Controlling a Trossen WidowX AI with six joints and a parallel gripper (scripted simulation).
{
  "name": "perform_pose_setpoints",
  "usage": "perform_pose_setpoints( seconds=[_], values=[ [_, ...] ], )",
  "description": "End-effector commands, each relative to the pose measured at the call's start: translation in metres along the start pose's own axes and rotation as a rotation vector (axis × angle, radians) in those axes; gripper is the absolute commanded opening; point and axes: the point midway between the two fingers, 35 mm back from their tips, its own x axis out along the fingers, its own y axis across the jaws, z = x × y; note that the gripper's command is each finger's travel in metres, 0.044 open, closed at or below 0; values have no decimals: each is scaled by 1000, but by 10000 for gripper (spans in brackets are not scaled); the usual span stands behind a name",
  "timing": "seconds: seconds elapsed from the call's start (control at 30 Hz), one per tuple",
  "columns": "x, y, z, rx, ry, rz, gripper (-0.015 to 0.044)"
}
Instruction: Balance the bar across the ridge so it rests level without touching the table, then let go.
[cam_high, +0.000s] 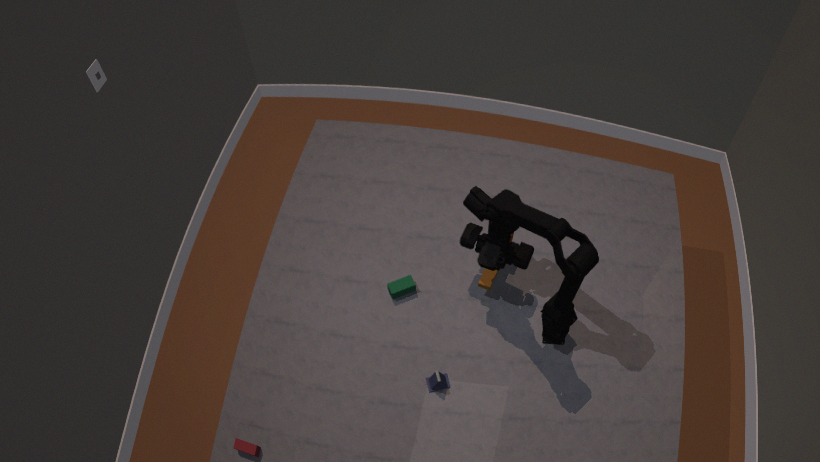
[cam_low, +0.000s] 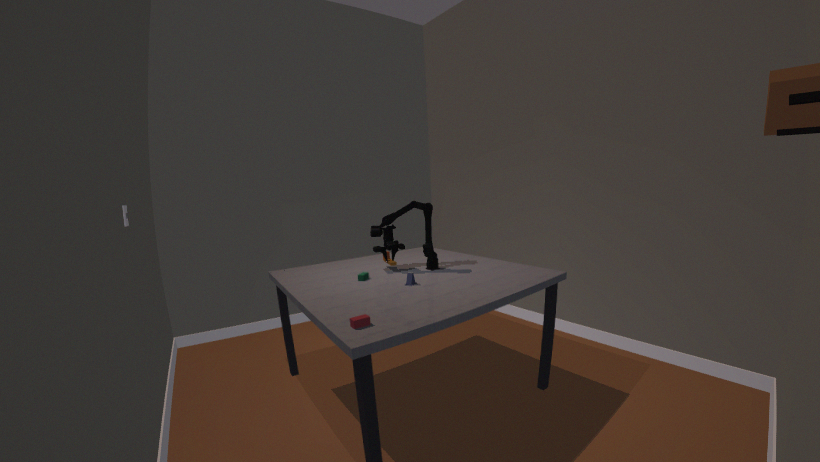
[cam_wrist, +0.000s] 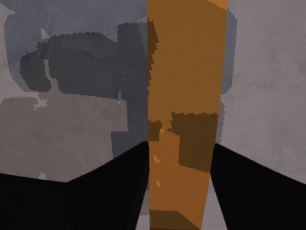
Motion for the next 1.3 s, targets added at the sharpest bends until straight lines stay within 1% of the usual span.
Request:
perform_pose_setpoints(
  seconds=[0.0,0.7,0.87,1.27],
  values=[
    [-14,-2,0,3,1,-9,0],
    [-68,4,2,5,-1,-9,0],
    [-70,2,6,17,-2,-9,0],
    [-72,-20,34,106,-5,-11,0]
  ],
)
